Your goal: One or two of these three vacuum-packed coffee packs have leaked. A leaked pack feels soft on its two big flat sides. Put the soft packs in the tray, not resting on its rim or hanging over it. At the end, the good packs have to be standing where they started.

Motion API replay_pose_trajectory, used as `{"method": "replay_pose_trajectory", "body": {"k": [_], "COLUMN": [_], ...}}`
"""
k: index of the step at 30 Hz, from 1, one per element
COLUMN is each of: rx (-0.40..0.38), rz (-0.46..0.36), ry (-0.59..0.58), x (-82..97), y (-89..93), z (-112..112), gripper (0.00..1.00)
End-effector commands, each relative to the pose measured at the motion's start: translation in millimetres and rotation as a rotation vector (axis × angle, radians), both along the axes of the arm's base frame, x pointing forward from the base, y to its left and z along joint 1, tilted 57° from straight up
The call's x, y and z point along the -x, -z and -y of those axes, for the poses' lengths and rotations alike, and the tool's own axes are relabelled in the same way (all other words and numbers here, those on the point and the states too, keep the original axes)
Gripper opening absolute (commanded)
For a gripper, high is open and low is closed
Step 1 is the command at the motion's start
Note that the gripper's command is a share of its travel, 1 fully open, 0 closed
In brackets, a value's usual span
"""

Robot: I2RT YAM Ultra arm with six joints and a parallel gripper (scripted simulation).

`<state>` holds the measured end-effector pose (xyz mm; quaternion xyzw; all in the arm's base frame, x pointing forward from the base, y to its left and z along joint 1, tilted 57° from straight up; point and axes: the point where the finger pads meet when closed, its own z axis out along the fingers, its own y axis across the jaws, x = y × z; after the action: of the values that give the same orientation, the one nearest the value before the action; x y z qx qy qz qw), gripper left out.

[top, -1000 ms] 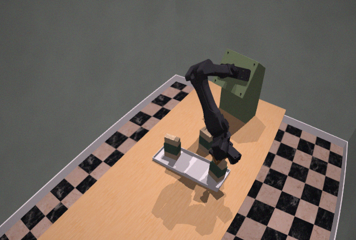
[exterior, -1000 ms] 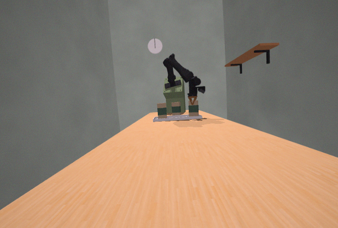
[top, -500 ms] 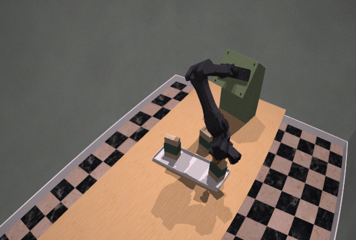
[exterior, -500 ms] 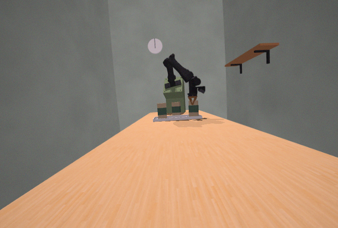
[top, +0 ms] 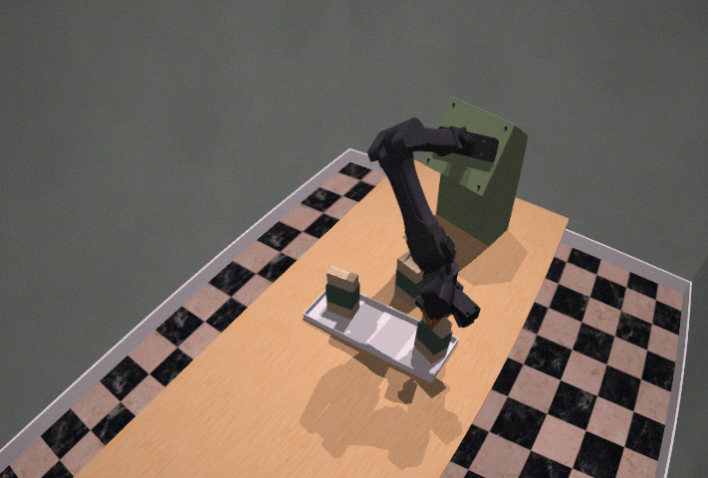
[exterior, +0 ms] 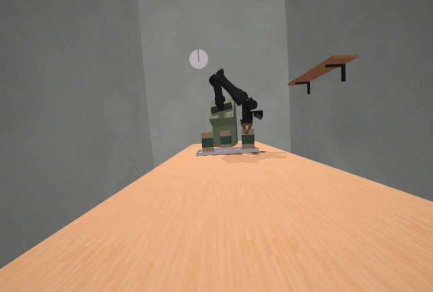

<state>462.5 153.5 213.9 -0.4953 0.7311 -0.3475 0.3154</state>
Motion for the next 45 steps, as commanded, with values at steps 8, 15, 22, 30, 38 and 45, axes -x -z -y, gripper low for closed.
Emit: {"method": "replay_pose_trajectory", "body": {"k": [8,15,22,30,38,45], "rx": [-0.035,-0.035,-0.035,-0.034,-0.034,-0.034], "rz": [0.051,0.051,0.051,0.048,0.048,0.048], "ry": [-0.031,-0.031,-0.031,-0.031,-0.031,-0.031], "x": [-2.9,-2.9,-2.9,-2.6,-2.6,-2.6], "y": [-24.2,-24.2,-24.2,-23.7,-23.7,-23.7], "z": [-13.0,-13.0,-13.0,-12.8,-12.8,-12.8], "gripper": [0.26,0.26,0.79,0.79,0.79,0.79]}}
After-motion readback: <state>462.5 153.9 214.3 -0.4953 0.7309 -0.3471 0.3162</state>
